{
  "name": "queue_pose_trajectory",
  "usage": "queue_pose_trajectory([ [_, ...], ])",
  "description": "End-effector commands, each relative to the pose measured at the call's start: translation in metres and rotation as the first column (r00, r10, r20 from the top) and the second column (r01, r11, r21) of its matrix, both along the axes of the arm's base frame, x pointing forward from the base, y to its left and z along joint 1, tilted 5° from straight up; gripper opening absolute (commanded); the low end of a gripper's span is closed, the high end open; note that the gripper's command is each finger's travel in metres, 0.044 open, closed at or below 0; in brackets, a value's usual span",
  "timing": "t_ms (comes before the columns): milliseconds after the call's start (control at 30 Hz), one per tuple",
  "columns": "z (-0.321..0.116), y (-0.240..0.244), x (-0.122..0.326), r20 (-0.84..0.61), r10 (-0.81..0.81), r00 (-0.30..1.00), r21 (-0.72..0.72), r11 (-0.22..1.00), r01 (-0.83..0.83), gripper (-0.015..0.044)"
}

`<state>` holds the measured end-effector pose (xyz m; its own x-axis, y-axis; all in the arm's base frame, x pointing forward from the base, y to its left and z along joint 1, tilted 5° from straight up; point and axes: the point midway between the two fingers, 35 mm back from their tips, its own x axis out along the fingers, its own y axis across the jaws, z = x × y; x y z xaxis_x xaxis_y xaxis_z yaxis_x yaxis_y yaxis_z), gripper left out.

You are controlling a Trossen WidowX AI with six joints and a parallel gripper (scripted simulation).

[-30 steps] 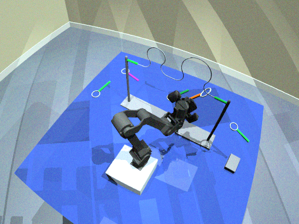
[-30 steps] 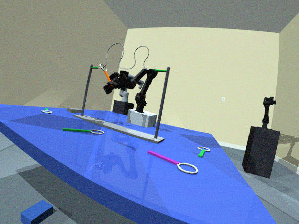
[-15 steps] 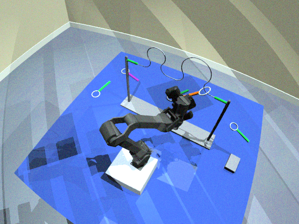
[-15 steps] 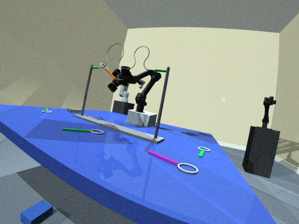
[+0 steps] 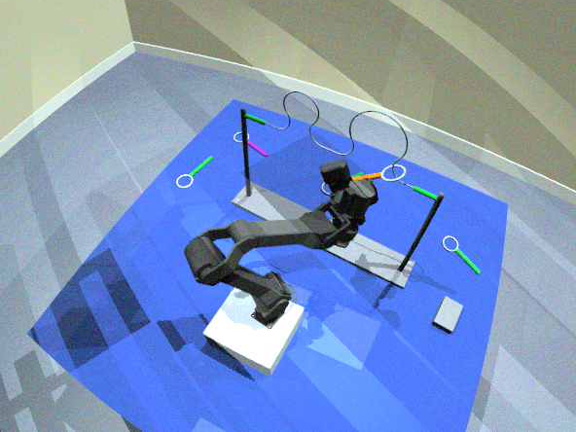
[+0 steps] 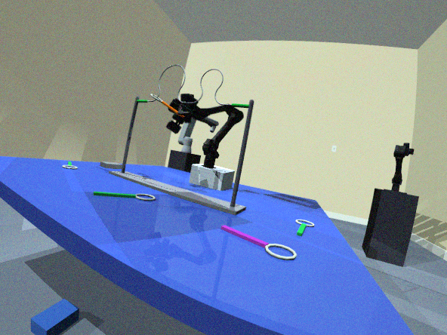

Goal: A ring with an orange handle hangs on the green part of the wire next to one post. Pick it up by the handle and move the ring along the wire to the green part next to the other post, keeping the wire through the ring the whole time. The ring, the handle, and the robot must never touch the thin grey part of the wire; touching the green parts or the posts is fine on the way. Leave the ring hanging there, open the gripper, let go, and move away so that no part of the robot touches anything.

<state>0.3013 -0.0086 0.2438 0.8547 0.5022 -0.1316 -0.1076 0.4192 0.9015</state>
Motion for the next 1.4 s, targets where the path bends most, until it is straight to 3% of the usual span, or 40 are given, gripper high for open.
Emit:
queue_pose_trajectory([
  [0,0.010,0.001,-0.005,0.001,0.020,1.000,0.022,1.000,-0.020,-0.0150],
  [667,0.056,0.004,-0.022,-0.043,0.159,0.986,0.312,0.940,-0.138,-0.0150],
  [1367,0.118,-0.003,-0.026,-0.030,0.208,0.978,0.652,0.745,-0.139,-0.0150],
])
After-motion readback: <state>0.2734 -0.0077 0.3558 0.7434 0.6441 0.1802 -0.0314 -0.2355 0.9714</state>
